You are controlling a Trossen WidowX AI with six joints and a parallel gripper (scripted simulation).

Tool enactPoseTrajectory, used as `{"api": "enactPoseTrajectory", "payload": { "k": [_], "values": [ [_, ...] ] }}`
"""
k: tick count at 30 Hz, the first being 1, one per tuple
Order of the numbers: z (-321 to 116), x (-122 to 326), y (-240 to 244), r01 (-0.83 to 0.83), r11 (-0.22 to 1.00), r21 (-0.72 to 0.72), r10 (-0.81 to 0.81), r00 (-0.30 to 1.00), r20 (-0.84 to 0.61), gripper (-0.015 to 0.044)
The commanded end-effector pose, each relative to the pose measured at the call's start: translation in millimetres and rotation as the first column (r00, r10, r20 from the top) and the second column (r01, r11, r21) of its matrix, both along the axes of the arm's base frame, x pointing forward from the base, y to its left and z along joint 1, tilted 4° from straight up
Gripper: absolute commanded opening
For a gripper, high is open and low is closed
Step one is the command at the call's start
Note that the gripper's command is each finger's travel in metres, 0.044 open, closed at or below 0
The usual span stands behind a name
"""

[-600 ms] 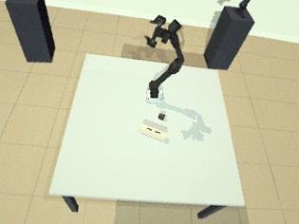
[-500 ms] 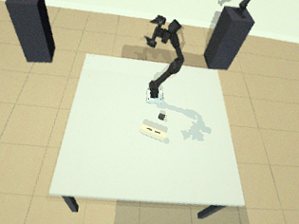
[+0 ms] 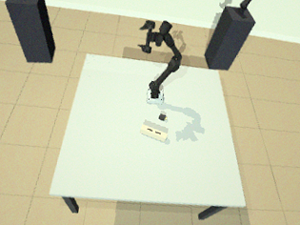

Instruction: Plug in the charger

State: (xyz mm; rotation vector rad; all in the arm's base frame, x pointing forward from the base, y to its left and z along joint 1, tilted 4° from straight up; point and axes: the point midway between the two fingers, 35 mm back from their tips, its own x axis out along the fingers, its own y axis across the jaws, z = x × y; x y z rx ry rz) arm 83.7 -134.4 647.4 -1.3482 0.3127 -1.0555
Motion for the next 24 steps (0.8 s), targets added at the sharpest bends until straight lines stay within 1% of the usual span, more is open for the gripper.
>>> {"api": "enactPoseTrajectory", "payload": {
  "k": [1,12,24],
  "values": [
    [-16,10,-20,-0.039,0.996,0.079,0.039,0.999,0.003,0.044],
    [-55,41,-50,-0.138,0.96,0.245,0.142,0.99,0.001,0.044],
    [-103,82,-66,-0.234,0.878,0.418,0.256,0.967,0.004,0.044]
  ]
}}
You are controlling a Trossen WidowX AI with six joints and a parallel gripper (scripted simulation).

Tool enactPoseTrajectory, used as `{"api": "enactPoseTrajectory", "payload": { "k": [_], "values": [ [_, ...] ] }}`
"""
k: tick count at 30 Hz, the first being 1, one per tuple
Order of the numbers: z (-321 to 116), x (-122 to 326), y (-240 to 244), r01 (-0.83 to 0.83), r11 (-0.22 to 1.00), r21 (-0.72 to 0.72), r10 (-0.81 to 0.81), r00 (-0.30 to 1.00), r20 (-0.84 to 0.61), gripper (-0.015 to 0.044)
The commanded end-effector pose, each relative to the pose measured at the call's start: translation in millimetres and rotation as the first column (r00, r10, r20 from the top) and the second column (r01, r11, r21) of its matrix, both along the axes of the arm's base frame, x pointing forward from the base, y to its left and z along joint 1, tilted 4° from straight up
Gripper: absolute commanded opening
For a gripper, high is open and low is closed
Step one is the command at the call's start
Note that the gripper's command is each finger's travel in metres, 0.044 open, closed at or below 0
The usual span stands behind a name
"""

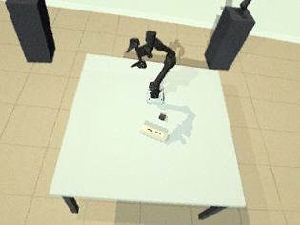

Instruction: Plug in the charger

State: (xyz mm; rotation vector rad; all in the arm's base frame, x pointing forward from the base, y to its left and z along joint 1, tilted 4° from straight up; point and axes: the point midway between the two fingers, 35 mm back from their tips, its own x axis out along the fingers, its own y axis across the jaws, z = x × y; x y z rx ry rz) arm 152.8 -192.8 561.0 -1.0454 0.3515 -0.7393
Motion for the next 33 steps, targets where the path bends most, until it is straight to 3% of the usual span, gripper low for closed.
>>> {"api": "enactPoseTrajectory", "payload": {
  "k": [1,18,33],
  "values": [
    [-20,17,-8,-0.036,0.996,0.076,0.038,0.999,-0.019,0.044],
    [-84,73,-6,-0.149,0.939,0.311,0.173,0.983,-0.054,0.044],
    [-155,123,17,-0.198,0.858,0.474,0.308,0.937,-0.166,0.044]
  ]
}}
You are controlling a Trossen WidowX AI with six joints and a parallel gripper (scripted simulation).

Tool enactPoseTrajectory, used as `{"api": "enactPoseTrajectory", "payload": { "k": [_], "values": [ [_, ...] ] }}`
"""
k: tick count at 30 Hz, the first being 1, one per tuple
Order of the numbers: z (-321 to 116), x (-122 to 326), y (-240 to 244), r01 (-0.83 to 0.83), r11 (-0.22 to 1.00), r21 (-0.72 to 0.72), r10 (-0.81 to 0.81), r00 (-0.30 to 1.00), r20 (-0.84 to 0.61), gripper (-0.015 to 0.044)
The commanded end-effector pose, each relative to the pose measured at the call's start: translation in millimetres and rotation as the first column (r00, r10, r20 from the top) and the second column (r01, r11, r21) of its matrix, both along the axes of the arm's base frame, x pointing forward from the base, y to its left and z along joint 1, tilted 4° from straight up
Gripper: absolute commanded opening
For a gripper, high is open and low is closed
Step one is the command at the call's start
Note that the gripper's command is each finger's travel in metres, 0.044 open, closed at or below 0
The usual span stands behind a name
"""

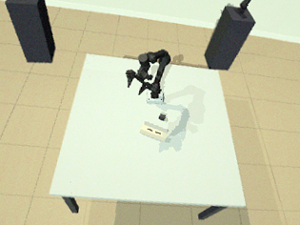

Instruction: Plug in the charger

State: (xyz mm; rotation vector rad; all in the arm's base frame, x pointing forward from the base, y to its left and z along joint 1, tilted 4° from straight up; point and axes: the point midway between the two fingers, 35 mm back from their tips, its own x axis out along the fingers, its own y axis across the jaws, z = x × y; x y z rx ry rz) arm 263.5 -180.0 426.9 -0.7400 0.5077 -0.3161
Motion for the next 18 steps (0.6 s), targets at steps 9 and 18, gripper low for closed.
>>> {"api": "enactPoseTrajectory", "payload": {
  "k": [9,18],
  "values": [
    [-65,34,25,-0.082,0.991,0.109,0.1,0.981,-0.164,0.044],
    [-109,50,52,-0.135,0.977,0.163,0.177,0.943,-0.283,0.044]
  ]
}}
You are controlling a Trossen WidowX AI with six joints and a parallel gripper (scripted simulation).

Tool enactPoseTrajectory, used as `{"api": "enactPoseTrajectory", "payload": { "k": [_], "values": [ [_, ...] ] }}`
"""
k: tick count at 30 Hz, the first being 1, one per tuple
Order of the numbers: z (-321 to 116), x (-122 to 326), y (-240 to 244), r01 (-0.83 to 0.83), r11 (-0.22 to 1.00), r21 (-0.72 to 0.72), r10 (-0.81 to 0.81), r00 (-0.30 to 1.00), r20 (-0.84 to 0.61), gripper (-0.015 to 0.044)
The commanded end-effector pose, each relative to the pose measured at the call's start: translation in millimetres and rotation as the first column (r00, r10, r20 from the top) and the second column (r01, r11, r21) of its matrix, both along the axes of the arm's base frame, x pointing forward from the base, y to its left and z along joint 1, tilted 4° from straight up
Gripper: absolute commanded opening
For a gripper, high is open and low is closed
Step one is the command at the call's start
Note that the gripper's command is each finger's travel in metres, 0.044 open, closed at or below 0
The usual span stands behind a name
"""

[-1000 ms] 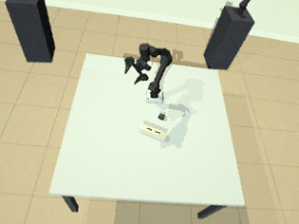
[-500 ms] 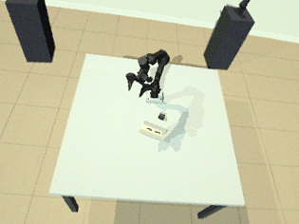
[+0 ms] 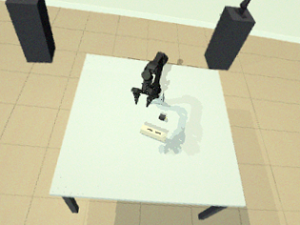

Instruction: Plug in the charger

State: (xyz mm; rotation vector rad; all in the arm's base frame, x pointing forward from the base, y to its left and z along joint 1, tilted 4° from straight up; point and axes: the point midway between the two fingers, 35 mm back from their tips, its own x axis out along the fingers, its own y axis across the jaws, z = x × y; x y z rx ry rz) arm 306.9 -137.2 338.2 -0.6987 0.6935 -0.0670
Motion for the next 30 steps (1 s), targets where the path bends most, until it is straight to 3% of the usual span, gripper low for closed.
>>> {"api": "enactPoseTrajectory", "payload": {
  "k": [1,30],
  "values": [
    [-26,8,12,-0.03,0.999,0.03,0.032,0.997,-0.074,0.044],
    [-168,-1,118,-0.254,0.956,0.149,0.294,0.814,-0.501,0.044]
  ]
}}
